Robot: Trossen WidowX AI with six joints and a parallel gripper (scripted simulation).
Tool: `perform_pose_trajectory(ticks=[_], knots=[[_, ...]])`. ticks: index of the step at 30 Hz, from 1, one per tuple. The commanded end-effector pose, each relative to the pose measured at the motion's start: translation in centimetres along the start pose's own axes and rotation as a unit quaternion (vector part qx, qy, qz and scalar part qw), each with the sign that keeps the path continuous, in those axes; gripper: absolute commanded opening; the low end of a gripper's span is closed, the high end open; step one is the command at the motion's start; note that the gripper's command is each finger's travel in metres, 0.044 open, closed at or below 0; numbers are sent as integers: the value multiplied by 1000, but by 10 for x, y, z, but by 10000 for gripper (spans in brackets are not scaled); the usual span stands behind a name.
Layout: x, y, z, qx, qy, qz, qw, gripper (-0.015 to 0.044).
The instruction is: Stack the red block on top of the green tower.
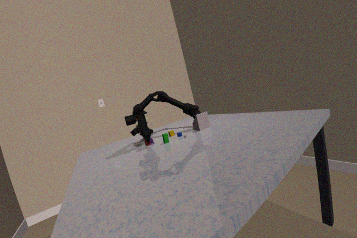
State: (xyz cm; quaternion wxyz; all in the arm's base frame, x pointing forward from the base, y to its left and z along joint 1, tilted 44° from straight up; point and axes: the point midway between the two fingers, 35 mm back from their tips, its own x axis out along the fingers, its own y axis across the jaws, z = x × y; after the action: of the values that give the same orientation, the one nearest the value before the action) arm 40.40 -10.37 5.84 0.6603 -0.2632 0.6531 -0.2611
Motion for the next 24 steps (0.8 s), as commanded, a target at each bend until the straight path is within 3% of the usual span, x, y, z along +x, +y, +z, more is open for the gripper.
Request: perform_pose_trajectory(ticks=[1,24], knots=[[-17,1,2,1,-5,-1,1000,0],[-114,1,1,1,-4,2,1000,0]])
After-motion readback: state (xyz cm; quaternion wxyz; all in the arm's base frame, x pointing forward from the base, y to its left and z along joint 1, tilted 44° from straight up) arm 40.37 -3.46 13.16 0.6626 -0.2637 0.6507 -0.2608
